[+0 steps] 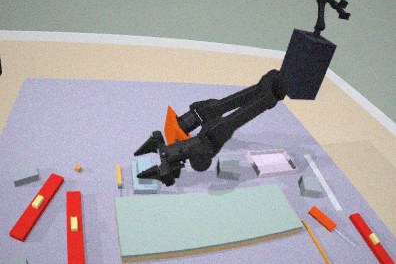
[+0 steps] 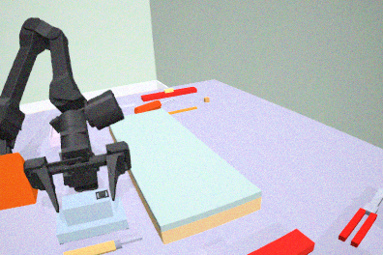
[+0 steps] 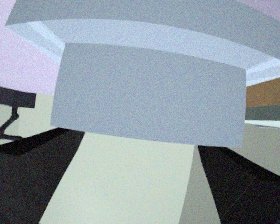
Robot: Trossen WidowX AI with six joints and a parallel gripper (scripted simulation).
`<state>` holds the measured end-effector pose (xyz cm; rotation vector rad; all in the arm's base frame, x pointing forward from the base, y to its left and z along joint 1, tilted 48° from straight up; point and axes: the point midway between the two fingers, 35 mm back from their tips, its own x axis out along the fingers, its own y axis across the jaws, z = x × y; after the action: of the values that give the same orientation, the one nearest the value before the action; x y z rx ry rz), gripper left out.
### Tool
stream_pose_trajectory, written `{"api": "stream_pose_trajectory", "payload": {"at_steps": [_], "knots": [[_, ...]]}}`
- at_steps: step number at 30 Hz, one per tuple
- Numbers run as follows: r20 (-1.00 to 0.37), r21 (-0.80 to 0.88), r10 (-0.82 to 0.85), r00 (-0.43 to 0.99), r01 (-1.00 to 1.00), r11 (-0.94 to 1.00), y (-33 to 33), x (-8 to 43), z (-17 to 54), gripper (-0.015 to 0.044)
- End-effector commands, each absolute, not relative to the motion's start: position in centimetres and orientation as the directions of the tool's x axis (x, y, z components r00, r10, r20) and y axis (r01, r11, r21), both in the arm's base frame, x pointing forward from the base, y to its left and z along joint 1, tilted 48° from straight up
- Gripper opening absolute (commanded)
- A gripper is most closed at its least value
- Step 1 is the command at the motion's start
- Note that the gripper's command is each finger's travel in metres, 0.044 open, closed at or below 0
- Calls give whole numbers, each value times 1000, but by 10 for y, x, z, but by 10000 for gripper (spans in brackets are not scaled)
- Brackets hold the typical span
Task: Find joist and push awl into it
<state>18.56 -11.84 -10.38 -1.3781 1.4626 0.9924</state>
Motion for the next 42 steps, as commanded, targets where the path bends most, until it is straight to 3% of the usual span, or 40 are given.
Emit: {"api": "stream_pose_trajectory", "payload": {"at_steps": [1,30,42], "knots": [[-953,-13,-304,-8,-998,69,-118,186,-103,440],[-953,-13,-303,-9,-998,69,-111,186,-79,440],[-953,-12,-304,-9,-998,65,-168,182,-31,440]]}}
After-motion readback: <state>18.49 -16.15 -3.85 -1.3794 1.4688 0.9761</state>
